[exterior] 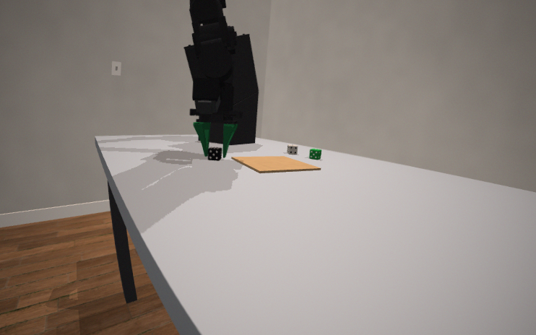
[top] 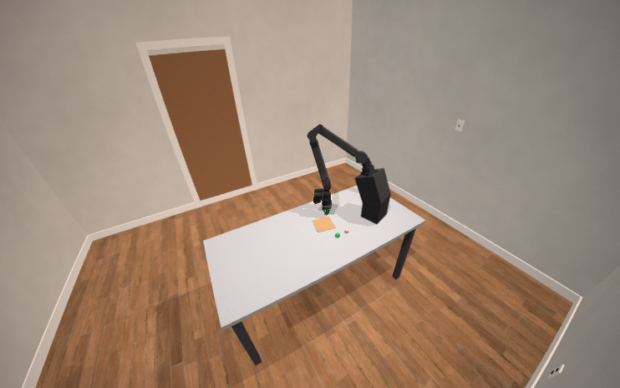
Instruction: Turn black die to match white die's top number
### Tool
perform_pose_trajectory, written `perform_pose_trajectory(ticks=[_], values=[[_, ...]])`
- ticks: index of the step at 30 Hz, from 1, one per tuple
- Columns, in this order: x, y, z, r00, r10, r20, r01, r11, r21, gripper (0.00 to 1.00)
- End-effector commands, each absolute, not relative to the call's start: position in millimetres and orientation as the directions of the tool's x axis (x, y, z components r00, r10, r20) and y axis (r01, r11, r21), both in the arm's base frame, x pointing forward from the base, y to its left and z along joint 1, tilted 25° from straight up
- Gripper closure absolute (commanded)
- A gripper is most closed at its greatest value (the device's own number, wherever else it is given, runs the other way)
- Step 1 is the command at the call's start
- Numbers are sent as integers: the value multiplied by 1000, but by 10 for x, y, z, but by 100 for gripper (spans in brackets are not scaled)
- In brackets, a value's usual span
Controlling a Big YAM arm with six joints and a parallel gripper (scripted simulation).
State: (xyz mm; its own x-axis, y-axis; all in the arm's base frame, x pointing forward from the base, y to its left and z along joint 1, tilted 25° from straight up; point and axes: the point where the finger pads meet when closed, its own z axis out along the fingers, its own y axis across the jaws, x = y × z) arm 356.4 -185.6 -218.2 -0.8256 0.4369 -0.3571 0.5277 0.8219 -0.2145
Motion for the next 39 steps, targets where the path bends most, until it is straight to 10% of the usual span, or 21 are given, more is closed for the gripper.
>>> perform_pose_trajectory(ticks=[1, 3, 39], values=[[3561, -1891, -2191, -829, 430, -359, 522, 825, -217, 61], [3561, -1891, -2191, -829, 430, -359, 522, 825, -217, 80], [3570, -1863, -2084, -829, 424, -364, 518, 827, -217, 80]])
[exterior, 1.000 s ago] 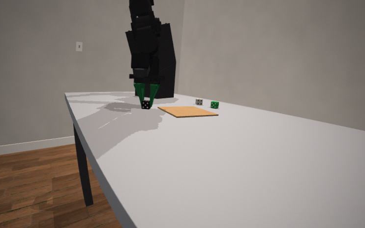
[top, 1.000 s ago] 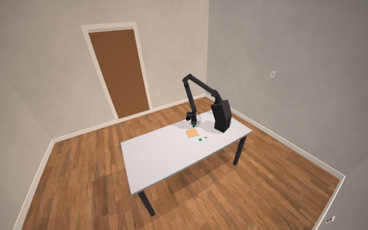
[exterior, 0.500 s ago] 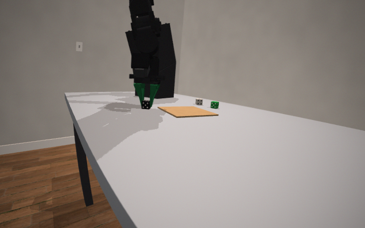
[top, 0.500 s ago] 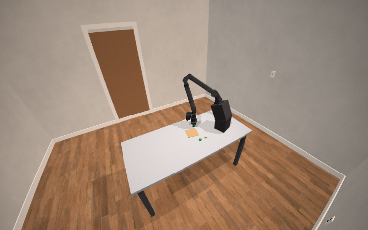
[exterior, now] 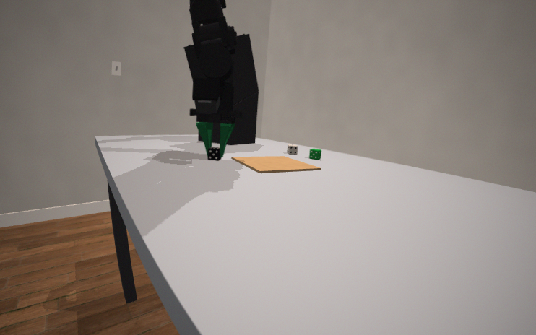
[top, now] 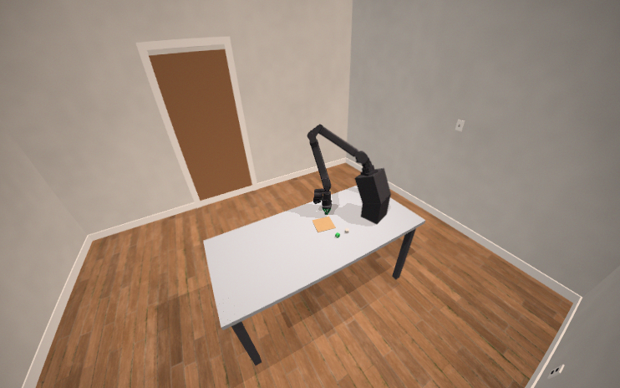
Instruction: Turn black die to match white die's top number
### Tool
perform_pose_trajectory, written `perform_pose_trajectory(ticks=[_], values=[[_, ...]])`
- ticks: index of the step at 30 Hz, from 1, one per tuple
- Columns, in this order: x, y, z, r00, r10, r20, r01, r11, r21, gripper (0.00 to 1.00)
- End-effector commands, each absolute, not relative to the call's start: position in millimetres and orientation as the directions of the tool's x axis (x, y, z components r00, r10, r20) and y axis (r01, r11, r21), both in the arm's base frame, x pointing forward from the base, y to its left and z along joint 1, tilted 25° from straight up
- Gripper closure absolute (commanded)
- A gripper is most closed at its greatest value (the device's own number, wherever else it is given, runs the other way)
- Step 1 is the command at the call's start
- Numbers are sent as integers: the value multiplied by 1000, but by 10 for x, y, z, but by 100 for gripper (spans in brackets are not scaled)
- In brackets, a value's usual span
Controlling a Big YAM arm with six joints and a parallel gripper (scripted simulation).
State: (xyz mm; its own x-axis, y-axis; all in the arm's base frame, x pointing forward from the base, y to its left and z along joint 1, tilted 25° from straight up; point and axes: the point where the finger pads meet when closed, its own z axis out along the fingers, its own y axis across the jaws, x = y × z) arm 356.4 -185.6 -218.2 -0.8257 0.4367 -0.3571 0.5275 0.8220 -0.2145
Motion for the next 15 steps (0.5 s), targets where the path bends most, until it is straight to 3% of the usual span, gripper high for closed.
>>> perform_pose_trajectory(ticks=[1, 15], values=[[3527, -1809, -2077, -837, 419, -352, 509, 832, -220, 80], [3416, -1514, -1387, -827, 428, -365, 521, 826, -213, 80]])
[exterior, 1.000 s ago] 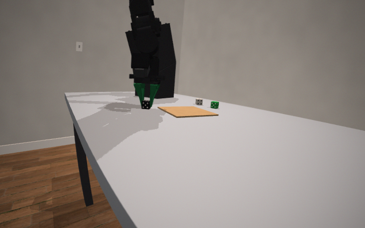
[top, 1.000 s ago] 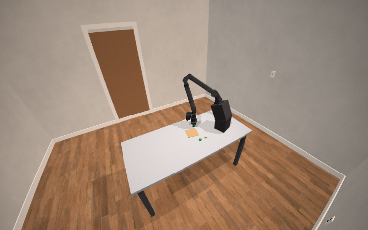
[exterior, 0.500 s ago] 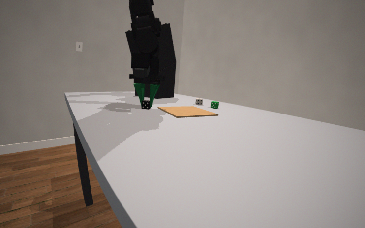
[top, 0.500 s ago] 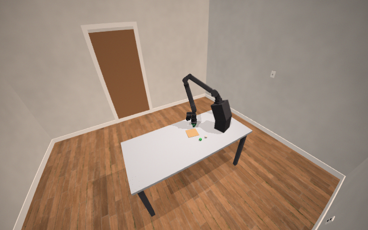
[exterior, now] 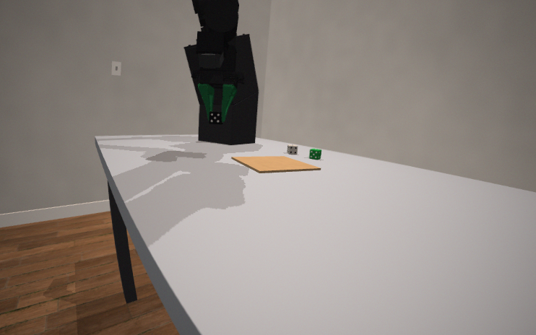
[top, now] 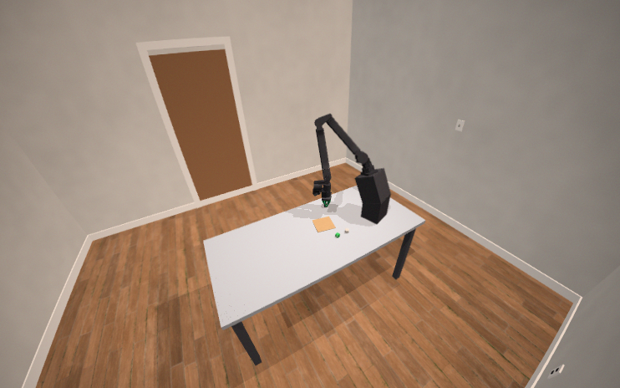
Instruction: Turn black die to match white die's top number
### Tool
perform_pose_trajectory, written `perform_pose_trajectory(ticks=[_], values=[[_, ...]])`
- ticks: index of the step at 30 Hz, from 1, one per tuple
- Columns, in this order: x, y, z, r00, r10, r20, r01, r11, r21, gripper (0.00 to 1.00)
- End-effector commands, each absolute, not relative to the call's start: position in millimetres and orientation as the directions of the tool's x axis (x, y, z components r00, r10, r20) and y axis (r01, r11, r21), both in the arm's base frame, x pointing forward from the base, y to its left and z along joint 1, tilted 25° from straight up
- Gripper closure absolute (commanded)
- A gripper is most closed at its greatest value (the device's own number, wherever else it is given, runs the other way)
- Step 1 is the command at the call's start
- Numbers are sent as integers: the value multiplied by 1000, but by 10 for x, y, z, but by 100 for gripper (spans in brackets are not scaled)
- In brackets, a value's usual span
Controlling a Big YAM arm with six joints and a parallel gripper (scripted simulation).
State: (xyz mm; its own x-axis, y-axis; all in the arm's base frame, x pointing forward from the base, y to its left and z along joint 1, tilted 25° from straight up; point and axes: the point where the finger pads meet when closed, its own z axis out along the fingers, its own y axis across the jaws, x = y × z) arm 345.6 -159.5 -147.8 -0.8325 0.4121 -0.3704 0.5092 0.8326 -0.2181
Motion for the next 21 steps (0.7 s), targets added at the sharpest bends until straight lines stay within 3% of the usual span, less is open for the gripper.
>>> perform_pose_trajectory(ticks=[1, 21], values=[[3408, -1496, -1337, -827, 428, -366, 522, 826, -213, 80], [3424, -1406, -1316, -811, 464, -357, 552, 809, -203, 80]])
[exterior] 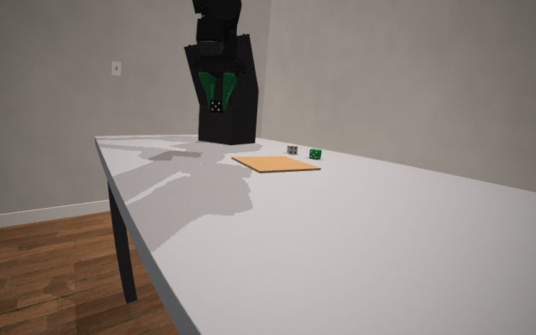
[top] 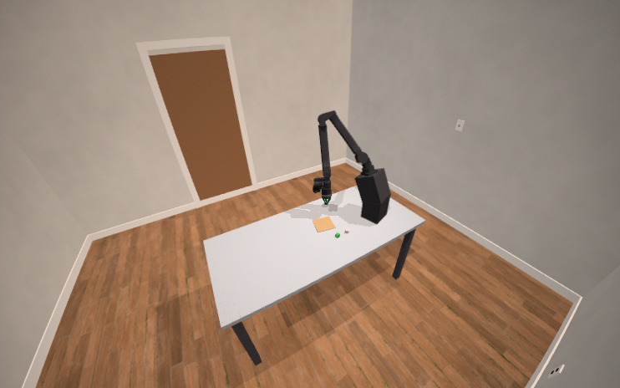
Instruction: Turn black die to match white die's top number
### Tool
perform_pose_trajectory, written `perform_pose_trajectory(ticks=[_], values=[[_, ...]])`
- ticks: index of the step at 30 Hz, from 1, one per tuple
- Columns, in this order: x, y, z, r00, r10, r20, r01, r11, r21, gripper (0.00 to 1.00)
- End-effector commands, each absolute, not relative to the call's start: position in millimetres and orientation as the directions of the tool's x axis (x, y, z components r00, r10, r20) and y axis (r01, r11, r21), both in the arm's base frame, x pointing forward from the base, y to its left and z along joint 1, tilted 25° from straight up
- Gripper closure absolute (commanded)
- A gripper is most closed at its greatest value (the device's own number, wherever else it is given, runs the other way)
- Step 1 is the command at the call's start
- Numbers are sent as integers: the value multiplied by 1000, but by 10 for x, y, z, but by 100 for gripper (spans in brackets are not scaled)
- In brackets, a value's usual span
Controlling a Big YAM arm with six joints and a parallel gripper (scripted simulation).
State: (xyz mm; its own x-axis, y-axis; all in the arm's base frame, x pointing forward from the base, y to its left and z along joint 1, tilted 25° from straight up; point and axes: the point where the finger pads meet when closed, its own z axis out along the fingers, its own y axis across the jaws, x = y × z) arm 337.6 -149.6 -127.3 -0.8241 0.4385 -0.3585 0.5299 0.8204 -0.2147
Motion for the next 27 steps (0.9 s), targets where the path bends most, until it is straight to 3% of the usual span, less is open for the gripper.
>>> perform_pose_trajectory(ticks=[1, 8, 12, 27], values=[[3447, -1381, -1326, -796, 485, -362, 573, 797, -193, 80], [3681, -1095, -1427, -614, 681, -398, 765, 638, -89, 80], [3722, -1040, -1445, -576, 711, -402, 794, 604, -70, 80], [4043, -491, -1620, -180, 899, -399, 964, 243, 112, 80]])
